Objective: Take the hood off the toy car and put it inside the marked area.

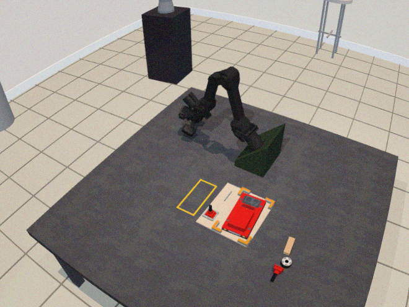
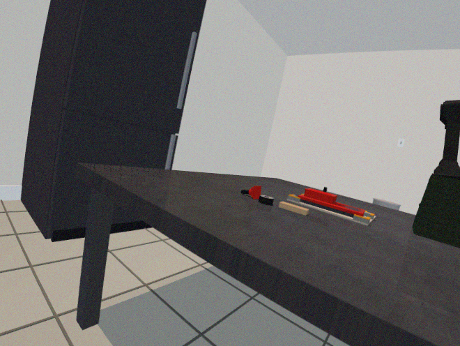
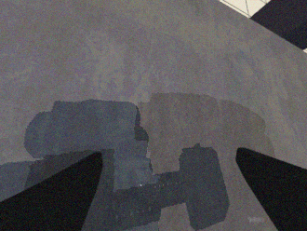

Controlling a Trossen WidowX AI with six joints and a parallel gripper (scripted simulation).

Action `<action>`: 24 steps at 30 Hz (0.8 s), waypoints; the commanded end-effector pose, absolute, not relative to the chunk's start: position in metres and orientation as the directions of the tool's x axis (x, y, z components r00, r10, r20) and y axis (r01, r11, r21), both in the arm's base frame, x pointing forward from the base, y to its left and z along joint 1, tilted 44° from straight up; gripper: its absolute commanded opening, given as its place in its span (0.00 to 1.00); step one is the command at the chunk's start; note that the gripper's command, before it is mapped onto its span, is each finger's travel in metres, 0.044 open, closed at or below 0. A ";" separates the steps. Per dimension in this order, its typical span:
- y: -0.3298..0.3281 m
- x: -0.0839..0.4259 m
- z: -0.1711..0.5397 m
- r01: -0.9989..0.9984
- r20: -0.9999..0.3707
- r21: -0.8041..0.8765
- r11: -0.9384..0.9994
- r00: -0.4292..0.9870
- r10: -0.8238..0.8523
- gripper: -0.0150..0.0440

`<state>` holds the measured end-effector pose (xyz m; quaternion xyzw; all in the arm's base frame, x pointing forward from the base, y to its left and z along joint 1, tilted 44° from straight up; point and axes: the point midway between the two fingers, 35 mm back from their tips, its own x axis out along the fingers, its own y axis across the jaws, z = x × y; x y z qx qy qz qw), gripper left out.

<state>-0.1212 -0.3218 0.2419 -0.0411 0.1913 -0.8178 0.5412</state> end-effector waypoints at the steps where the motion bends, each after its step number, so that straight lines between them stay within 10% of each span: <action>1: -0.338 -0.090 0.246 0.908 -0.156 -0.324 -0.266 -0.329 -0.931 1.00; 24: -0.367 0.110 0.233 0.968 -0.335 -0.165 0.188 0.124 -0.934 1.00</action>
